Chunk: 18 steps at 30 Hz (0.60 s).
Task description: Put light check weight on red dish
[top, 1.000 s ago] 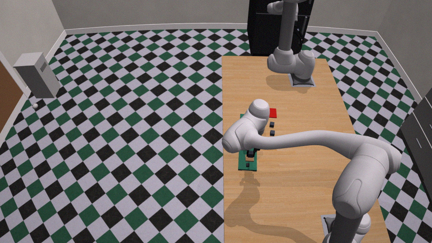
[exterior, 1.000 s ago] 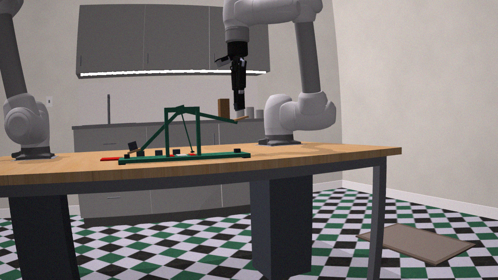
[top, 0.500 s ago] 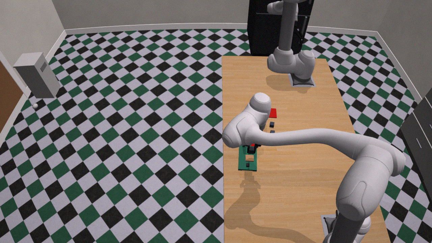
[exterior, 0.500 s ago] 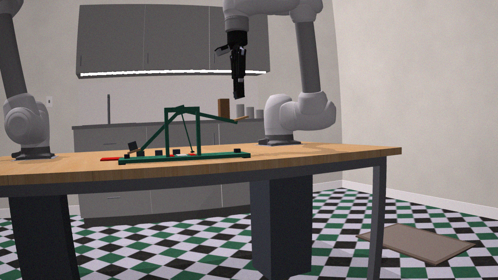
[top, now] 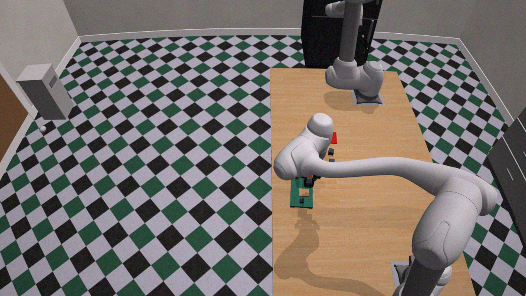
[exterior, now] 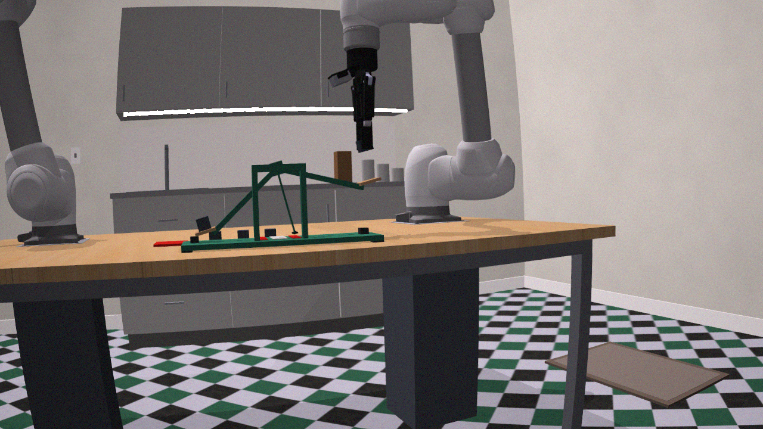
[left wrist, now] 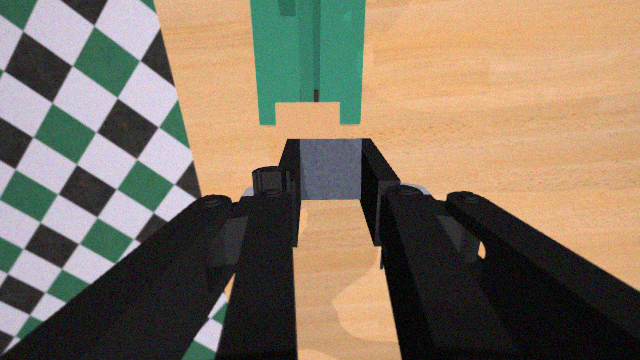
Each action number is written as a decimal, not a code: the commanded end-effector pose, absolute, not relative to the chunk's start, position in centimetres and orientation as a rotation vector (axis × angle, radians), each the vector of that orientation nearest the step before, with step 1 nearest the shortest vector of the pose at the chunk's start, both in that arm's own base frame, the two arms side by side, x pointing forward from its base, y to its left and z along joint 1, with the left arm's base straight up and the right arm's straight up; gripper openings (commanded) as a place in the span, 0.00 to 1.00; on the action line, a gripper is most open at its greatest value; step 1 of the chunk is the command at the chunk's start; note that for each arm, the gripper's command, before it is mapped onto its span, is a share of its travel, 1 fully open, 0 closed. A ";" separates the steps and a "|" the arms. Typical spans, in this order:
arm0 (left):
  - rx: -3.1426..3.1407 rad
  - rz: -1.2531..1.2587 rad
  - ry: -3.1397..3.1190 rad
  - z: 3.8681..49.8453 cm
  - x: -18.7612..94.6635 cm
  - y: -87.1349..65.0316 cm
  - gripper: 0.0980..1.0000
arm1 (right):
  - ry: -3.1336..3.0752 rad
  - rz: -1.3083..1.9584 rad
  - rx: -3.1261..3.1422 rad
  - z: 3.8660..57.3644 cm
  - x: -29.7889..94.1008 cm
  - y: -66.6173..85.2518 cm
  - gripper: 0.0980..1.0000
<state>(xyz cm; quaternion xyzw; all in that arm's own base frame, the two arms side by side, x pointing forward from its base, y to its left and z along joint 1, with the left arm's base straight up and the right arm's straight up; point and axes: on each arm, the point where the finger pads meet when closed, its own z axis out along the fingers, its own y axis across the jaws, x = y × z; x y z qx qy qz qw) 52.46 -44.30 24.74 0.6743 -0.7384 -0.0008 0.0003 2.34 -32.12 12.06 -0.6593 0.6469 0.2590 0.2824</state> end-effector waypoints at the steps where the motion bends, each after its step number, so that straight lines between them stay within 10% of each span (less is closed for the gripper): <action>1: 2.118 0.000 -2.320 24.8 50.3 -44.1 0.16 | 1.733 0.692 -1.766 12.1 2.4 -32.2 1.00; 18: 2.118 0.000 -2.320 24.8 37.4 -43.0 0.16 | 1.733 0.692 -1.766 12.1 2.4 -32.2 1.00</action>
